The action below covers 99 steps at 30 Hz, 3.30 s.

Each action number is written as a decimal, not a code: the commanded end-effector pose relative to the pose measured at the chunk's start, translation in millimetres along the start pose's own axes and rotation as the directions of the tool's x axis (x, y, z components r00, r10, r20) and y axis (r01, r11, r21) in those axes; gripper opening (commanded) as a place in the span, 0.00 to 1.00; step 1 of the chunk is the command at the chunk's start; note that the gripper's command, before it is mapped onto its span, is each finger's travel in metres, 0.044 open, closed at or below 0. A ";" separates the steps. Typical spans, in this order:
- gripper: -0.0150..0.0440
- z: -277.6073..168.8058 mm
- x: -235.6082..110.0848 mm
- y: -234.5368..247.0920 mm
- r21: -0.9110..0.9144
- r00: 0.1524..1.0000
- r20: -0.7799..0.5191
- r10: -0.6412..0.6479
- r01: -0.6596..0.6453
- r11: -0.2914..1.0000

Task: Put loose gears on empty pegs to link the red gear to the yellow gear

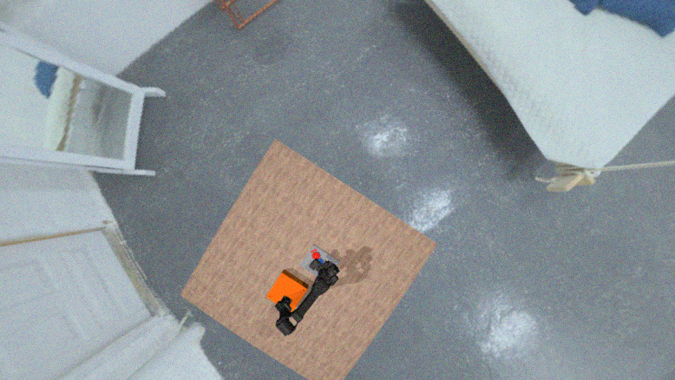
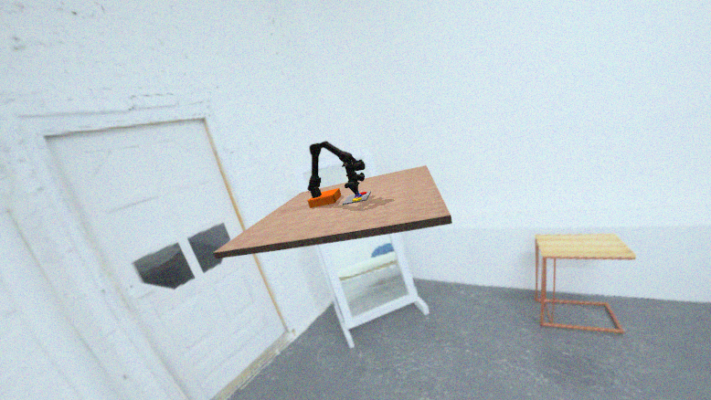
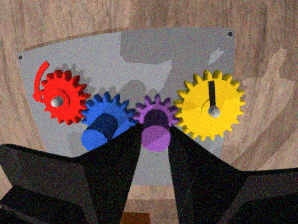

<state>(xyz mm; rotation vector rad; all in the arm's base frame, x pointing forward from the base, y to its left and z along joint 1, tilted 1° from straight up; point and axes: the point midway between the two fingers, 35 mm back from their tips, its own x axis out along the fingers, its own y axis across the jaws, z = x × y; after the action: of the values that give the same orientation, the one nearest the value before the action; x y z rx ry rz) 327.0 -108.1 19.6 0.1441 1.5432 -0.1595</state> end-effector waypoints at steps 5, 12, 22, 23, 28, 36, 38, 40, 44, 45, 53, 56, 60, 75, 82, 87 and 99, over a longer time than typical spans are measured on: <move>0.49 0.0 -1.0 0.0 -0.062 1.000 0.000 -0.001 0.001 0.998; 0.49 0.6 -29.6 0.1 -0.165 1.000 0.000 -0.001 0.001 0.986; 0.67 -1.8 -82.3 0.6 -0.193 1.000 0.008 -0.001 0.002 0.981; 0.71 -3.1 -90.7 0.8 -0.193 1.000 0.008 -0.001 0.002 0.981; 0.94 -3.6 -93.5 0.9 -0.192 1.000 0.007 -0.001 0.002 0.981; 1.00 -3.6 -93.5 0.9 -0.192 1.000 0.007 -0.001 0.002 0.981; 1.00 -3.6 -93.5 0.9 -0.192 1.000 0.007 -0.001 0.002 0.981; 1.00 -3.6 -93.5 0.9 -0.192 1.000 0.007 -0.001 0.002 0.981; 1.00 -3.6 -93.5 0.9 -0.192 1.000 0.007 -0.001 0.002 0.981; 1.00 -3.6 -93.5 0.9 -0.192 1.000 0.007 -0.001 0.002 0.981; 1.00 -3.6 -93.5 0.9 -0.192 1.000 0.007 -0.001 0.002 0.981; 1.00 -3.6 -93.5 0.9 -0.192 1.000 0.007 -0.001 0.002 0.981; 1.00 -3.6 -93.5 0.9 -0.192 1.000 0.007 -0.001 0.002 0.981; 1.00 -2.4 -95.1 12.6 -0.204 1.000 0.015 0.005 -0.002 0.979; 1.00 -13.7 -107.8 116.5 -0.235 0.999 0.028 0.034 -0.027 0.972; 1.00 -45.6 -116.7 189.5 -0.222 0.999 0.014 0.038 -0.034 0.974; 1.00 -170.7 -137.5 308.7 -0.193 0.999 -0.009 0.031 -0.033 0.981</move>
<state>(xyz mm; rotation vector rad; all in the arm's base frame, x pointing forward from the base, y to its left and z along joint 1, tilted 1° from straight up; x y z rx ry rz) 244.1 204.8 145.7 0.0088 1.5520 0.0327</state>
